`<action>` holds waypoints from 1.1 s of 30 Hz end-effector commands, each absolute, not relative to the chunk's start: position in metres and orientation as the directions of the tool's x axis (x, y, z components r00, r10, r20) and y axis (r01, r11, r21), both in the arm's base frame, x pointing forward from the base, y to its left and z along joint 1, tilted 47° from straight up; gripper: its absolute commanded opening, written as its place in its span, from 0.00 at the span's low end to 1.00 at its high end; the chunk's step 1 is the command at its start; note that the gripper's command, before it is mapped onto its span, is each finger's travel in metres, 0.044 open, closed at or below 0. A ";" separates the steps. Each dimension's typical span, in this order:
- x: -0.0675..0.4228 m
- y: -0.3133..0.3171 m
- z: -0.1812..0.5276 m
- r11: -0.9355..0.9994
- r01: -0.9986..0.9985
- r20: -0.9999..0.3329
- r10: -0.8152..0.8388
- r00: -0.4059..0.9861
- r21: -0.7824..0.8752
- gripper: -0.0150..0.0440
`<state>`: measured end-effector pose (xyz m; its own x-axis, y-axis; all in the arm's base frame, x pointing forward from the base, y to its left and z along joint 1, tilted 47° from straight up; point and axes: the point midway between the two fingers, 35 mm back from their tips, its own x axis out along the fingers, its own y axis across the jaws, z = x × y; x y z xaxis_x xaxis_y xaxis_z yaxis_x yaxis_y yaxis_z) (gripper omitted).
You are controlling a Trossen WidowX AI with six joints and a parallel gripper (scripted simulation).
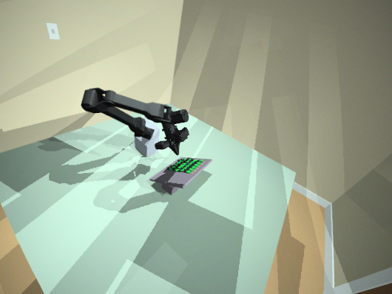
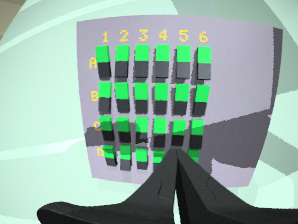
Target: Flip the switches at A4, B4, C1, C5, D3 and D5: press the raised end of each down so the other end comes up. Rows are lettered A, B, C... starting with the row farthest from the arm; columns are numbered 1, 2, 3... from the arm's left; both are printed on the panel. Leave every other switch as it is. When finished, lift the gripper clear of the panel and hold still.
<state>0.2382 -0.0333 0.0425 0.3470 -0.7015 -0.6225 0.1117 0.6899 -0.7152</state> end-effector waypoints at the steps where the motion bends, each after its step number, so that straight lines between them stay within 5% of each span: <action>1: 0.233 -0.042 0.047 0.680 0.093 -0.618 -0.708 0.340 -0.727 0.25; 33: 0.253 -0.082 0.013 0.678 0.095 -0.623 -0.715 0.317 -0.729 0.25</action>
